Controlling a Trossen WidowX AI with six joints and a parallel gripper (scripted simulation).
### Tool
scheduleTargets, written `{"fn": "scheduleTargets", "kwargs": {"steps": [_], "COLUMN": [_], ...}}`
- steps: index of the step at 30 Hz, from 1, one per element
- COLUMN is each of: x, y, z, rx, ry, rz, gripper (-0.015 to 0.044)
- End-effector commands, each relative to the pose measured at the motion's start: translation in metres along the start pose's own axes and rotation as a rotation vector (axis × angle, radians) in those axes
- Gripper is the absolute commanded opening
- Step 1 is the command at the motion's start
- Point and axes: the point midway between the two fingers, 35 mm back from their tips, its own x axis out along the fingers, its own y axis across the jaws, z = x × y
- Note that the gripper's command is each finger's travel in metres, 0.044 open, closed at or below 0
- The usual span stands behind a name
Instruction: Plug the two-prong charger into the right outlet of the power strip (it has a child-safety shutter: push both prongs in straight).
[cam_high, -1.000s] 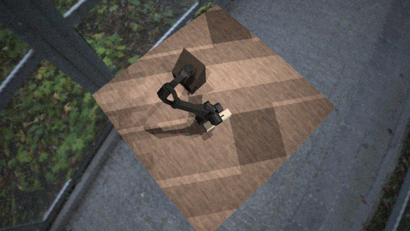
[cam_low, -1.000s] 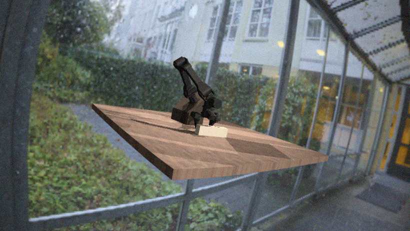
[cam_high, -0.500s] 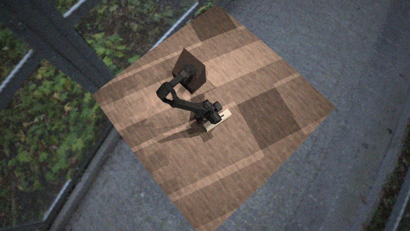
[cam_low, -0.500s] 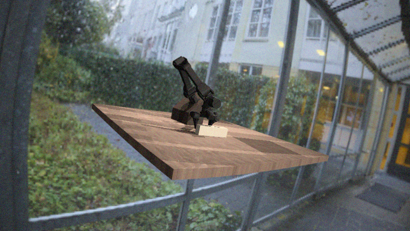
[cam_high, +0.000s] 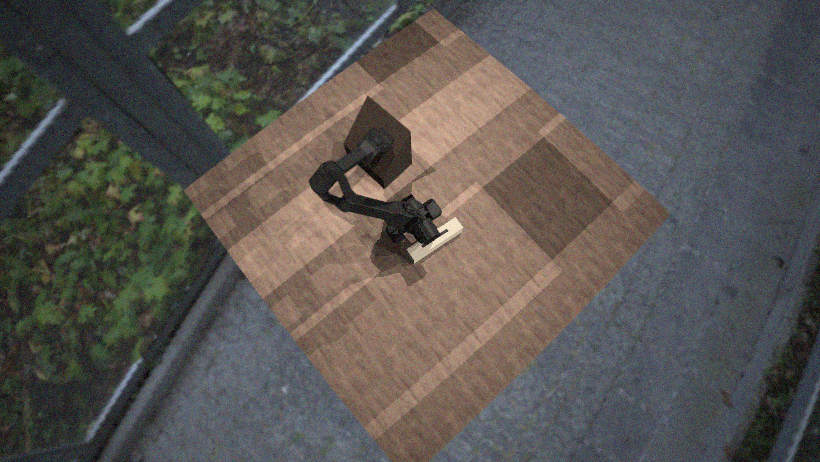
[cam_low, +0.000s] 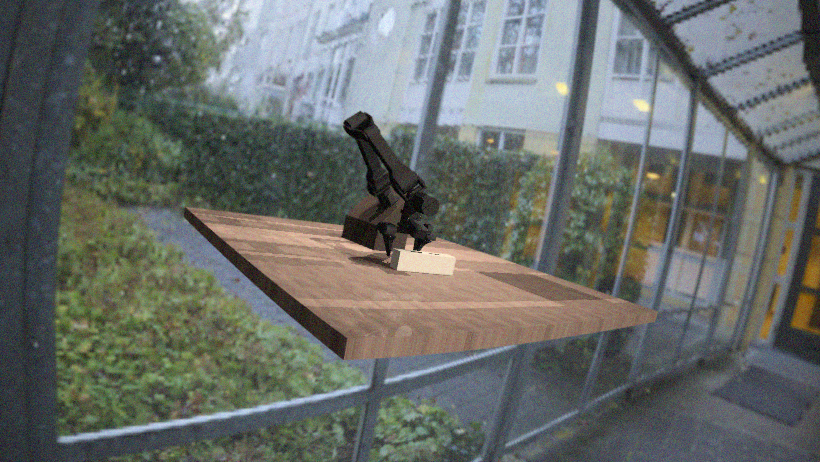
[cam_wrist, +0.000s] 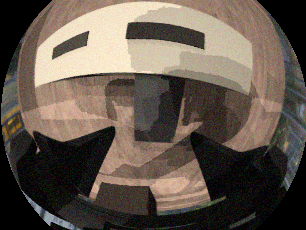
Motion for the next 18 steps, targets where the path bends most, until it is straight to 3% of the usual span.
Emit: {"fn": "scheduleTargets", "kwargs": {"steps": [1, 18], "x": [0.000, 0.002], "y": [0.000, 0.000], "z": [-0.006, -0.026], "rx": [-0.003, -0.004], "ry": [0.000, 0.001], "rz": [0.005, 0.005], "gripper": [0.0440, 0.0440]}}
